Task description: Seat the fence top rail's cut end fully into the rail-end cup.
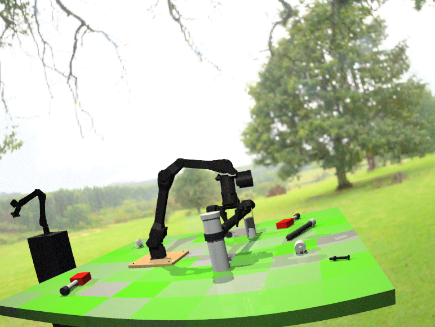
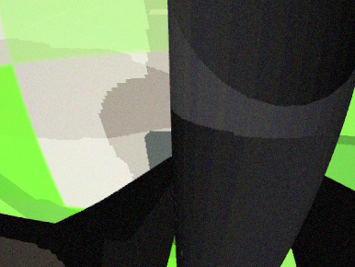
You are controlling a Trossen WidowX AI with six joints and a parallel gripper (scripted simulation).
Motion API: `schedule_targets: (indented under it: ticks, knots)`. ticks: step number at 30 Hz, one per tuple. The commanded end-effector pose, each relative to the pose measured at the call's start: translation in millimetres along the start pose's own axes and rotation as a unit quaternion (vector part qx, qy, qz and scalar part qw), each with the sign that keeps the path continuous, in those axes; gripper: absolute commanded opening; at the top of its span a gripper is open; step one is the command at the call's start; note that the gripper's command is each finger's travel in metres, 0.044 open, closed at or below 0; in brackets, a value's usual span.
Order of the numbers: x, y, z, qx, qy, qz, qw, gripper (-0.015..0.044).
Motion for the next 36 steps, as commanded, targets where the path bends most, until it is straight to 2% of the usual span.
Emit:
schedule_targets:
  ticks: [1,36]
  knots:
    - [1,0,0,0.000,0.000,0.000,1.000,0.0000]
    - [31,7,5,0.000,0.001,0.000,1.000,0.0000]
Point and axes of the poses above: the point midway between the two fingers, 35 mm back from their tips, its own z axis out along the fingers, its own y axis across the jaws, x = y × z, the point moved 6 cm from there along -z, back along the fingers, and after that the axes turned 12 degrees about -z, right-handed, at the moved point
